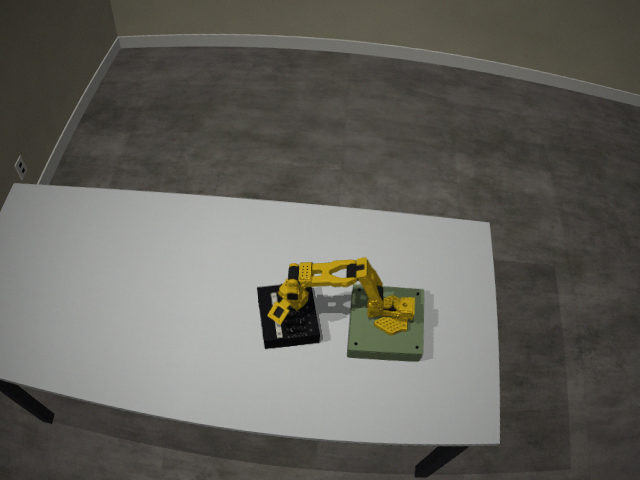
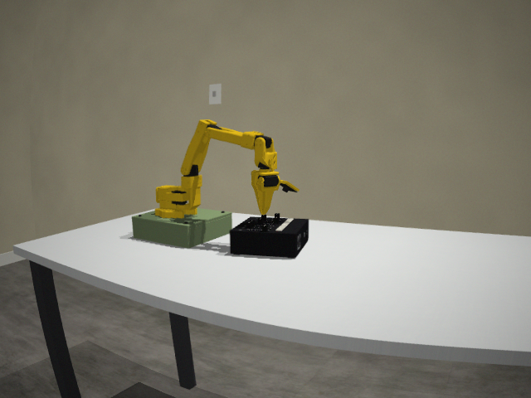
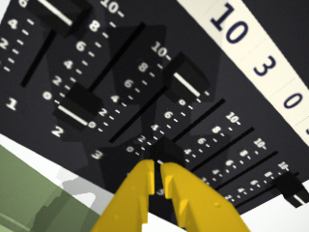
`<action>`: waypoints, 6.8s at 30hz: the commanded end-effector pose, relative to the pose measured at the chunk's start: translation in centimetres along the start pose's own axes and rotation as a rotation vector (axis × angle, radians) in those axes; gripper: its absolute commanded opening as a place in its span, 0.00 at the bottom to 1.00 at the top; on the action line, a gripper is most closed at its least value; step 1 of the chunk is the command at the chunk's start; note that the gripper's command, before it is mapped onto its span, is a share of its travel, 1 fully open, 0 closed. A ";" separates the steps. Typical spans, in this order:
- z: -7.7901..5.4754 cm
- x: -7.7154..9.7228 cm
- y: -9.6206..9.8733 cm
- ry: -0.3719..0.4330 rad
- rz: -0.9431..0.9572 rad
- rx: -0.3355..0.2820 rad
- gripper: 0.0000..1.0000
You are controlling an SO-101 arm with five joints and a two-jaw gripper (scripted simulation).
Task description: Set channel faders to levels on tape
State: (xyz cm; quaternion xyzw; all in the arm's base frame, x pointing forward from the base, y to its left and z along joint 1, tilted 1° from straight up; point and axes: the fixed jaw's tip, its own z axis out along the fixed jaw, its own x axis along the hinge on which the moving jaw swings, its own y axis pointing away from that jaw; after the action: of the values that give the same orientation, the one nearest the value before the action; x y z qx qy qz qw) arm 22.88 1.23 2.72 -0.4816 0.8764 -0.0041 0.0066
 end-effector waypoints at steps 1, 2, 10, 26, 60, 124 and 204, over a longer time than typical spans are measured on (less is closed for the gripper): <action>-0.5 0.1 0.4 0.000 0.145 -0.002 0.00; -0.5 0.1 0.4 0.000 0.184 -0.002 0.00; -0.9 0.2 0.6 0.000 0.423 -0.002 0.00; -1.9 0.4 1.0 0.001 1.001 -0.002 0.00; -3.2 1.4 1.4 0.002 1.960 -0.001 0.00; -2.2 7.0 -1.0 0.001 2.335 0.004 0.00; 0.6 6.7 -1.0 0.001 2.336 0.004 0.00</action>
State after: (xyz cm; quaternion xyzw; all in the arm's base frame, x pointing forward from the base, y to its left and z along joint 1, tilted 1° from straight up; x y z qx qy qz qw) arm 20.36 -5.15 2.40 0.6166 0.7872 0.0044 0.0117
